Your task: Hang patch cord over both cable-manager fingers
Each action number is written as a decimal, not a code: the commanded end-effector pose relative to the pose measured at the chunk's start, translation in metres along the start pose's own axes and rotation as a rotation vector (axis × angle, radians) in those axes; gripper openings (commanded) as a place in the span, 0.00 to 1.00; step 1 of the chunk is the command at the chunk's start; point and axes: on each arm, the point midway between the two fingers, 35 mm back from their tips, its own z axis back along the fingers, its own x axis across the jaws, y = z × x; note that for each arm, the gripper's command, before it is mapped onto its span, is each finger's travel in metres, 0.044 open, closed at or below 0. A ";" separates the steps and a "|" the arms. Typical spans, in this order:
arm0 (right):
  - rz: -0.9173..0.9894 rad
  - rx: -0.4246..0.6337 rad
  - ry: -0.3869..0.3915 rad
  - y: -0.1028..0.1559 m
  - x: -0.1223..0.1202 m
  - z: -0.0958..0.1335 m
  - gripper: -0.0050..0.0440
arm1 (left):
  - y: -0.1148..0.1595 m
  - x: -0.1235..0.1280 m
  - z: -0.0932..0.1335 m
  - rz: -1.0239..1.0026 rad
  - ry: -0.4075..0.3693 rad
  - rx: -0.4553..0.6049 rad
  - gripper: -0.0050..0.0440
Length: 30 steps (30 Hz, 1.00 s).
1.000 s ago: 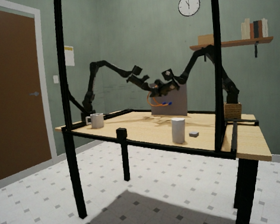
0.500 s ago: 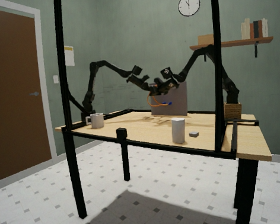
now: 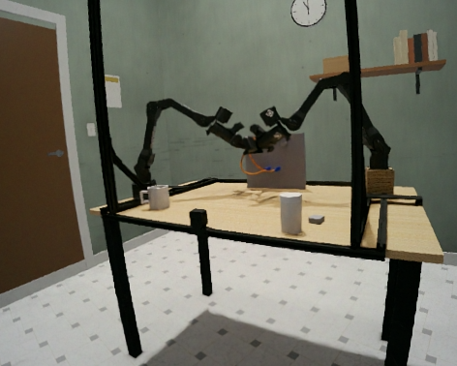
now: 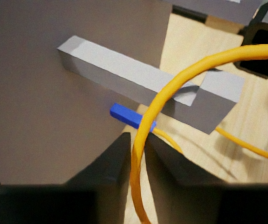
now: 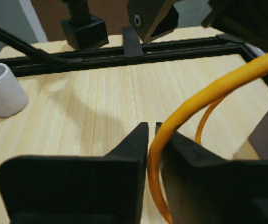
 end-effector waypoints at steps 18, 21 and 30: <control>-0.066 -0.016 0.040 -0.040 -0.003 0.010 0.15 | -0.010 0.000 0.005 0.002 0.001 -0.024 0.18; -0.073 -0.012 0.047 -0.043 -0.004 0.011 0.15 | -0.010 0.000 0.005 0.002 0.001 -0.024 0.18; -0.088 -0.003 0.063 -0.049 -0.006 0.013 0.15 | -0.010 0.000 0.005 0.002 0.001 -0.024 0.18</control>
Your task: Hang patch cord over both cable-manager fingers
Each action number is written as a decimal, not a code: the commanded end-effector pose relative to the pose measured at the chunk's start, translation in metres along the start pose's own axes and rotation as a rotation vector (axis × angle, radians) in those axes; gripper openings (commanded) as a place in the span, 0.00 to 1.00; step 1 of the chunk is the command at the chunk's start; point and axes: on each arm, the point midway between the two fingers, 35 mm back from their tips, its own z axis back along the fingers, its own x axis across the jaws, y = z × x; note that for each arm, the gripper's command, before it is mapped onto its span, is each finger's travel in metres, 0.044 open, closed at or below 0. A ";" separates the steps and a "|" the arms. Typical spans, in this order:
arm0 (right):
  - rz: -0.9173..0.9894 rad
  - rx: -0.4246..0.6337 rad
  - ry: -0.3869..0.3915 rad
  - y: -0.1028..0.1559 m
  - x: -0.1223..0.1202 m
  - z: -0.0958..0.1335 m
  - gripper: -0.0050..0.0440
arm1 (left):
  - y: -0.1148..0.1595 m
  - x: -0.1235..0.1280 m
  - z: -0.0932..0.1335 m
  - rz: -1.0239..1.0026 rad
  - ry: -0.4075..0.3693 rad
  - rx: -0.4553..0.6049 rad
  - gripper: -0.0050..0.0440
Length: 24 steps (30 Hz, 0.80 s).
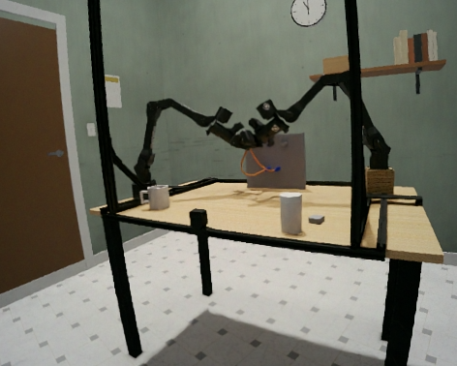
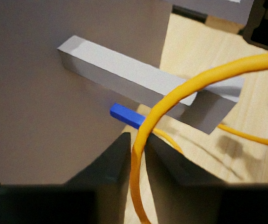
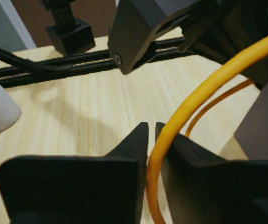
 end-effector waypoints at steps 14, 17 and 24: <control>-0.057 -0.025 0.028 -0.036 -0.003 0.014 0.15 | -0.010 0.000 0.005 0.002 0.001 -0.024 0.18; -0.063 -0.021 0.034 -0.038 -0.003 0.015 0.15 | -0.010 0.000 0.005 0.002 0.001 -0.024 0.18; -0.073 -0.012 0.055 -0.042 -0.006 0.017 0.15 | -0.010 0.000 0.005 0.002 0.001 -0.024 0.18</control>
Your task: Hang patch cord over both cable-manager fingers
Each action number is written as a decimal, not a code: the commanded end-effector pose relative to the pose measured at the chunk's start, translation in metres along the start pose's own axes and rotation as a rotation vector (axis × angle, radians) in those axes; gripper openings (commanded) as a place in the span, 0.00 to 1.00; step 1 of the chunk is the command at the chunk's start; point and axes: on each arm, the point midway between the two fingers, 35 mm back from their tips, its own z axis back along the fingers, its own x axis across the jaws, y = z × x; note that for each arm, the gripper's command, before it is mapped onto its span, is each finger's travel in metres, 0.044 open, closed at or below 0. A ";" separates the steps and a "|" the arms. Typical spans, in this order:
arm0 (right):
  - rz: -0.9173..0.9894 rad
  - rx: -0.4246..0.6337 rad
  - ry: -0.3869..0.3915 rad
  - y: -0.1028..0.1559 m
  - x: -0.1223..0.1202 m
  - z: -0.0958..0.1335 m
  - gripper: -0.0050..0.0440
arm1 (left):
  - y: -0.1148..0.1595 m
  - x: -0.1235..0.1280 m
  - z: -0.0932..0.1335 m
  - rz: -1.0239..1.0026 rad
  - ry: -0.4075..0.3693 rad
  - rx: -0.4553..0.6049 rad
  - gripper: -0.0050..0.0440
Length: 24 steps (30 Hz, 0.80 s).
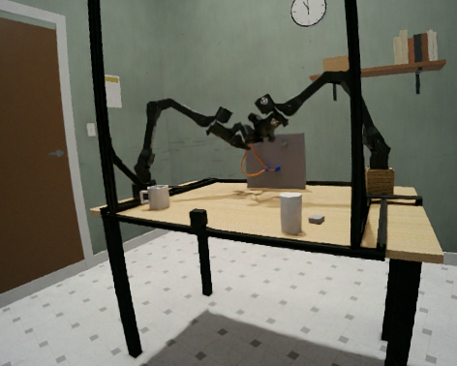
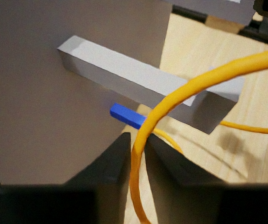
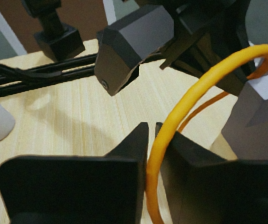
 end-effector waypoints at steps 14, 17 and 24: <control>-0.036 -0.015 0.048 -0.023 -0.003 0.010 0.15 | -0.010 0.000 0.005 0.002 0.001 -0.024 0.18; -0.037 -0.010 0.060 -0.023 -0.004 0.010 0.15 | -0.010 0.000 0.005 0.002 0.001 -0.024 0.18; -0.038 -0.001 0.078 -0.023 -0.006 0.010 0.15 | -0.010 0.000 0.005 0.002 0.001 -0.024 0.18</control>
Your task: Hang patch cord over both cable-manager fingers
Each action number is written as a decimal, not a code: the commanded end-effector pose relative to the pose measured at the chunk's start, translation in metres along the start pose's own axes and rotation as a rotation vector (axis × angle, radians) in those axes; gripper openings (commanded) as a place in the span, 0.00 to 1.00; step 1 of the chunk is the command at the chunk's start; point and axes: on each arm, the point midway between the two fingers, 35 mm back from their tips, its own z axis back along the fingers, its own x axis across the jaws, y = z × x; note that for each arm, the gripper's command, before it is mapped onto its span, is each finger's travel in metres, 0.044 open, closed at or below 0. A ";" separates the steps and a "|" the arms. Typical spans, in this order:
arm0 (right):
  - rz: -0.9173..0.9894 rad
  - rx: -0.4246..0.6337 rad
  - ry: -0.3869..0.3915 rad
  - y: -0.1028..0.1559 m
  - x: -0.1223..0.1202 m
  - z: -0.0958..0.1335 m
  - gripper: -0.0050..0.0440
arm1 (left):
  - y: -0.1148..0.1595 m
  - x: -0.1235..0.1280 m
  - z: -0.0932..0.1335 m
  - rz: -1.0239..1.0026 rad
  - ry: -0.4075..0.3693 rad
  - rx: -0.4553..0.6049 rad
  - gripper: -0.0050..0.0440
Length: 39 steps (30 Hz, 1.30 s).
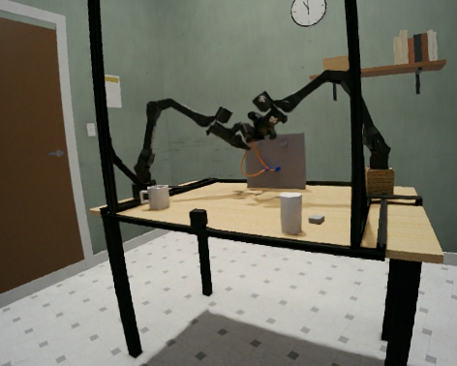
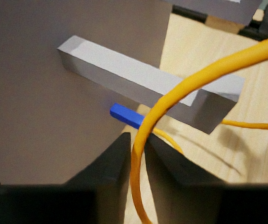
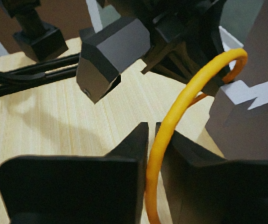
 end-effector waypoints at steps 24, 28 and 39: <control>-0.028 -0.003 0.070 -0.018 -0.004 0.010 0.15 | -0.010 0.000 0.005 0.002 0.001 -0.024 0.18; -0.029 -0.001 0.080 -0.019 -0.005 0.010 0.15 | -0.010 0.000 0.005 0.002 0.001 -0.024 0.18; -0.030 0.005 0.103 -0.020 -0.008 0.012 0.15 | -0.010 0.000 0.005 0.002 0.001 -0.024 0.18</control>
